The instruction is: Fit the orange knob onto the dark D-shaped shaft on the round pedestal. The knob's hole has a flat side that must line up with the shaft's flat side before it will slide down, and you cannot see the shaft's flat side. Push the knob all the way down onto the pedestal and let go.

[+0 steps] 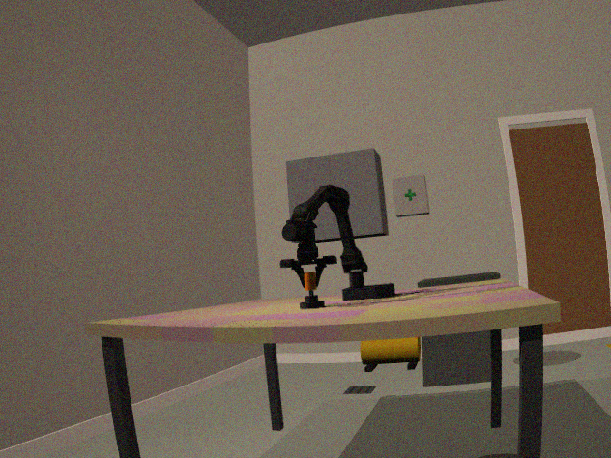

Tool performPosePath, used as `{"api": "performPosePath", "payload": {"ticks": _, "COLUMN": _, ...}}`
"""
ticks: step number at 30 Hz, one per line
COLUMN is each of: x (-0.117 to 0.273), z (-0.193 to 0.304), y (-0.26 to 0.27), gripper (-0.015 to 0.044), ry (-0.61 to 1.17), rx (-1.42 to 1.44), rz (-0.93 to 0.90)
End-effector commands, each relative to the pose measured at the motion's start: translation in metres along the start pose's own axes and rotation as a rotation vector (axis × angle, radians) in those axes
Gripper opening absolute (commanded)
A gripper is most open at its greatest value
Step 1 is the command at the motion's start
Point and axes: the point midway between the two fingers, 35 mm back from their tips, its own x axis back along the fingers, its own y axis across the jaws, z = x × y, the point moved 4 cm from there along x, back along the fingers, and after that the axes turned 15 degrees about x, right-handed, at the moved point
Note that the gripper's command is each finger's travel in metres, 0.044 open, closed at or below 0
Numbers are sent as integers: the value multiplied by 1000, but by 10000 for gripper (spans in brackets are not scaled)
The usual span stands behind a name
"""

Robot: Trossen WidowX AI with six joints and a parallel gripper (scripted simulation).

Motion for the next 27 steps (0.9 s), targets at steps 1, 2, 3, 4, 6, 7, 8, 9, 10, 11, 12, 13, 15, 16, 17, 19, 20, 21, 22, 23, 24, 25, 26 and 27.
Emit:
{"api": "performPosePath", "payload": {"ticks": 1, "x": 1, "z": -1, "y": 1, "gripper": 0, "ry": -3, "rx": 0, "rz": -3}}
{"api": "performPosePath", "payload": {"ticks": 2, "x": 1, "z": -1, "y": 1, "gripper": 0, "ry": -3, "rx": 0, "rz": -3}}
{"api": "performPosePath", "payload": {"ticks": 3, "x": 0, "z": -1, "y": 1, "gripper": 0, "ry": -3, "rx": 0, "rz": -3}}
{"api": "performPosePath", "payload": {"ticks": 4, "x": 0, "z": -1, "y": 1, "gripper": 0, "ry": -3, "rx": 0, "rz": -3}}
{"api": "performPosePath", "payload": {"ticks": 6, "x": -1, "z": 0, "y": 2, "gripper": 0, "ry": -3, "rx": 0, "rz": -3}}
{"api": "performPosePath", "payload": {"ticks": 7, "x": -1, "z": 0, "y": 2, "gripper": 0, "ry": -3, "rx": 0, "rz": -3}}
{"api": "performPosePath", "payload": {"ticks": 8, "x": -1, "z": 0, "y": 2, "gripper": 0, "ry": -3, "rx": 0, "rz": -3}}
{"api": "performPosePath", "payload": {"ticks": 9, "x": -2, "z": -1, "y": 2, "gripper": 0, "ry": -3, "rx": 0, "rz": -3}}
{"api": "performPosePath", "payload": {"ticks": 10, "x": -2, "z": -1, "y": 1, "gripper": 0, "ry": -3, "rx": 0, "rz": -3}}
{"api": "performPosePath", "payload": {"ticks": 11, "x": -2, "z": -1, "y": 1, "gripper": 0, "ry": -3, "rx": 0, "rz": -3}}
{"api": "performPosePath", "payload": {"ticks": 12, "x": -3, "z": -1, "y": 1, "gripper": 0, "ry": -3, "rx": 0, "rz": -3}}
{"api": "performPosePath", "payload": {"ticks": 13, "x": -3, "z": -1, "y": 1, "gripper": 0, "ry": -3, "rx": 0, "rz": -3}}
{"api": "performPosePath", "payload": {"ticks": 15, "x": -2, "z": -1, "y": 1, "gripper": 0, "ry": -3, "rx": 0, "rz": -3}}
{"api": "performPosePath", "payload": {"ticks": 16, "x": -2, "z": -1, "y": 1, "gripper": 0, "ry": -3, "rx": 0, "rz": -3}}
{"api": "performPosePath", "payload": {"ticks": 17, "x": -2, "z": -1, "y": 1, "gripper": 0, "ry": -3, "rx": 0, "rz": -3}}
{"api": "performPosePath", "payload": {"ticks": 19, "x": -3, "z": 0, "y": 1, "gripper": 0, "ry": -3, "rx": 0, "rz": -3}}
{"api": "performPosePath", "payload": {"ticks": 20, "x": -3, "z": 0, "y": 0, "gripper": 0, "ry": -3, "rx": 0, "rz": -3}}
{"api": "performPosePath", "payload": {"ticks": 21, "x": -3, "z": 0, "y": 0, "gripper": 0, "ry": -3, "rx": 0, "rz": -3}}
{"api": "performPosePath", "payload": {"ticks": 22, "x": -3, "z": 0, "y": 0, "gripper": 0, "ry": -3, "rx": 0, "rz": -3}}
{"api": "performPosePath", "payload": {"ticks": 23, "x": -3, "z": 0, "y": 0, "gripper": 0, "ry": -3, "rx": 0, "rz": -3}}
{"api": "performPosePath", "payload": {"ticks": 24, "x": -3, "z": 0, "y": 0, "gripper": 0, "ry": -3, "rx": 0, "rz": -3}}
{"api": "performPosePath", "payload": {"ticks": 25, "x": -3, "z": 0, "y": 0, "gripper": 0, "ry": -3, "rx": 0, "rz": -3}}
{"api": "performPosePath", "payload": {"ticks": 26, "x": -3, "z": 0, "y": 0, "gripper": 0, "ry": -3, "rx": 0, "rz": -3}}
{"api": "performPosePath", "payload": {"ticks": 27, "x": -3, "z": 0, "y": 0, "gripper": 0, "ry": -3, "rx": 0, "rz": -3}}
